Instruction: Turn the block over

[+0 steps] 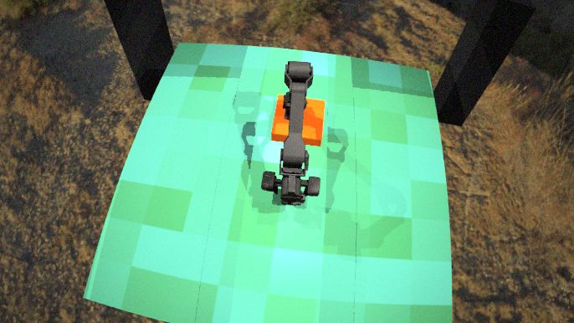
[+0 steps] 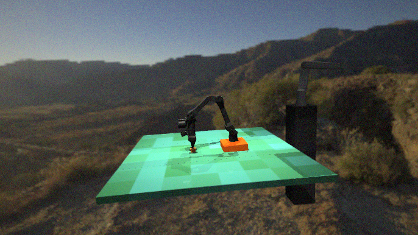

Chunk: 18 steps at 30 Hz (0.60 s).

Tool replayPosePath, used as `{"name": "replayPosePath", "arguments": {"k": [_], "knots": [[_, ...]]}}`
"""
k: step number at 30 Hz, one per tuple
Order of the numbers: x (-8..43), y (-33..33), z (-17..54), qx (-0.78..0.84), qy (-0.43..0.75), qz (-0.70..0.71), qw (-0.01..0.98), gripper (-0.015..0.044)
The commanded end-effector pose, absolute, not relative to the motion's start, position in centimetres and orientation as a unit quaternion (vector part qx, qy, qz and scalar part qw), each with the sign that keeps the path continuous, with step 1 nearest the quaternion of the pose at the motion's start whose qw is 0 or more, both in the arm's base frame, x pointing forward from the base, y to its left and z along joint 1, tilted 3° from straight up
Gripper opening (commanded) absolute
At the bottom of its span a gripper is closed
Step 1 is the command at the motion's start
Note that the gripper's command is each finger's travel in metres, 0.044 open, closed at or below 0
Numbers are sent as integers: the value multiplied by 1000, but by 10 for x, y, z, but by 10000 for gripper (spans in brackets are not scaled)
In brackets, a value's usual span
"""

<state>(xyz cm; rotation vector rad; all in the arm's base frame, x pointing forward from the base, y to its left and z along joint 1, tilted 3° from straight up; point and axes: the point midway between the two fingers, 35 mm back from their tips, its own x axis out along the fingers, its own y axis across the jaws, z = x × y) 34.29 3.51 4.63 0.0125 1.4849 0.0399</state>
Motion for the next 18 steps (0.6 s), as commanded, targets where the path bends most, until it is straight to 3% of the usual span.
{"name": "replayPosePath", "arguments": {"k": [1,17,18], "knots": [[342,35,37,5,681,15,732,440],[343,35,14,5,681,15,732,440],[343,35,14,5,681,15,732,414]]}}
